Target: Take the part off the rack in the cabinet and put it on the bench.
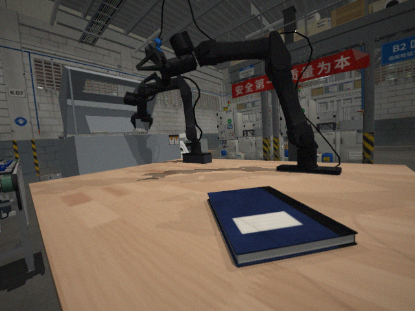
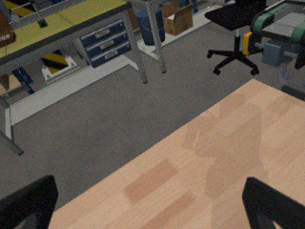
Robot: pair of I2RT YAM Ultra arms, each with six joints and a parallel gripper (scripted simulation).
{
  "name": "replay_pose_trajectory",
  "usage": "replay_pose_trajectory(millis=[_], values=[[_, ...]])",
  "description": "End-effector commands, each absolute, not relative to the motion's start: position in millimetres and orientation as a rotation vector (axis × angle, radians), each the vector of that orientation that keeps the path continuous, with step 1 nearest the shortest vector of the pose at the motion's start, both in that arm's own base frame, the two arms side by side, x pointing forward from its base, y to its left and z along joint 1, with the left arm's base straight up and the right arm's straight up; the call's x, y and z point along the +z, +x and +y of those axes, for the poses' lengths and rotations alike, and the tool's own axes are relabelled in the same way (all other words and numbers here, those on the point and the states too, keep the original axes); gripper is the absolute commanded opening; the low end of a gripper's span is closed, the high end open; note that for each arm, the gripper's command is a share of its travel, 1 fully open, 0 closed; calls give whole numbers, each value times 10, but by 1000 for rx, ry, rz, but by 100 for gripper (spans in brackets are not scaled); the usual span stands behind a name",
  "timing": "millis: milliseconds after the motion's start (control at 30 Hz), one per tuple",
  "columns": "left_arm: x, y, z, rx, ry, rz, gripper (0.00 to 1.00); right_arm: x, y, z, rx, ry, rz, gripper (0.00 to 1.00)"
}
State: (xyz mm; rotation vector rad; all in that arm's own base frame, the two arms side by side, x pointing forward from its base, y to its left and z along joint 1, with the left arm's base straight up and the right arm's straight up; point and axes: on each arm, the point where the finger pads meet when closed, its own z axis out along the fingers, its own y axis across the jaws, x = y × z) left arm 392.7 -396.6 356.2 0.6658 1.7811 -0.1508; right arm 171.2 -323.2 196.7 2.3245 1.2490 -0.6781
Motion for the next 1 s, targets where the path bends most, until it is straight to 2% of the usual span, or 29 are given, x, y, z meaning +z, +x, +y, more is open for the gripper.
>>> replay_pose_trajectory(millis=[0, 367, 967], values=[[3891, 4006, -3684, -201, 579, 1733, 100, 2207, 1754, -3386, -617, 2238, 1251, 92], [4017, 4199, -3100, -197, 484, 1724, 100, 2096, 1727, -3554, -604, 2179, 1367, 92], [4202, 4336, -1955, -164, 301, 1680, 100, 2510, 1704, -4025, -595, 1927, 1451, 92]])
